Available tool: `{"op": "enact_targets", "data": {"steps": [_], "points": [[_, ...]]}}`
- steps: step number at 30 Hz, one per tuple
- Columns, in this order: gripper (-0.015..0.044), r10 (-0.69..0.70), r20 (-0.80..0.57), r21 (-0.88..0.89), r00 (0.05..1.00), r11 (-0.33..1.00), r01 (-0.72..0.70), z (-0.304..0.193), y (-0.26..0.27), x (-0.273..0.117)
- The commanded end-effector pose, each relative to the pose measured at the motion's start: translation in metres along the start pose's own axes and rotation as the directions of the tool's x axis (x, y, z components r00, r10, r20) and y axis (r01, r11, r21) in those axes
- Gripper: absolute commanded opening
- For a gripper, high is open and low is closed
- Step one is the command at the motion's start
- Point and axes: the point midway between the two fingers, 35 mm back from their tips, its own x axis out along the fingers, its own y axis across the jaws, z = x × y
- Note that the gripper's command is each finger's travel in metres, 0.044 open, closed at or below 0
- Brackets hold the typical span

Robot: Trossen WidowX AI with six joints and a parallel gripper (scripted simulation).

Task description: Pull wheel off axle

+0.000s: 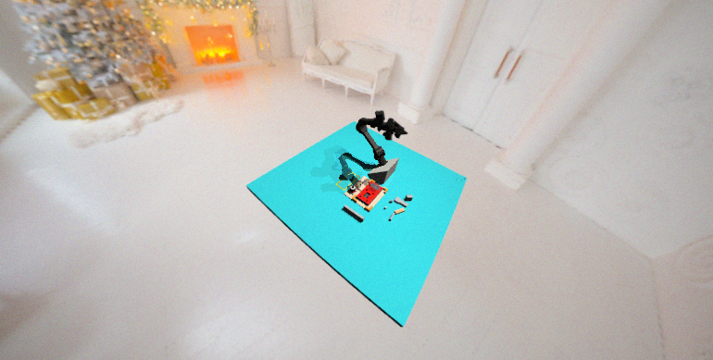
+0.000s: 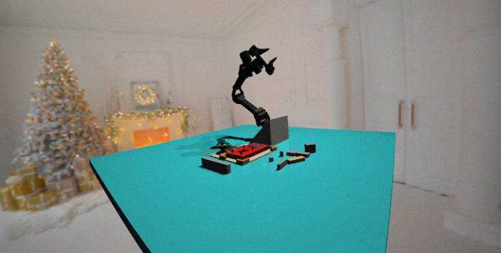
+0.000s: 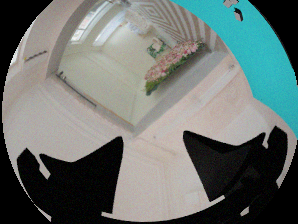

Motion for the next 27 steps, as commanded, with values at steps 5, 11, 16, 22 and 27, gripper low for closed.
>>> {"op": "enact_targets", "data": {"steps": [5, 11, 16, 22, 27], "points": [[0.03, -0.034, 0.286, 0.069, 0.958, 0.998, 0.015, 0.079, 0.015, 0.008], [0.03, -0.09, 0.477, 0.138, 0.874, 0.99, 0.027, 0.135, 0.02, 0.003], [0.03, -0.157, 0.625, 0.201, 0.764, 0.979, 0.037, 0.188, 0.024, -0.01], [0.03, -0.263, 0.76, 0.291, 0.594, 0.955, 0.05, 0.248, 0.02, -0.036], [0.03, -0.368, 0.83, 0.381, 0.418, 0.923, 0.056, 0.292, 0.011, -0.065]]}}
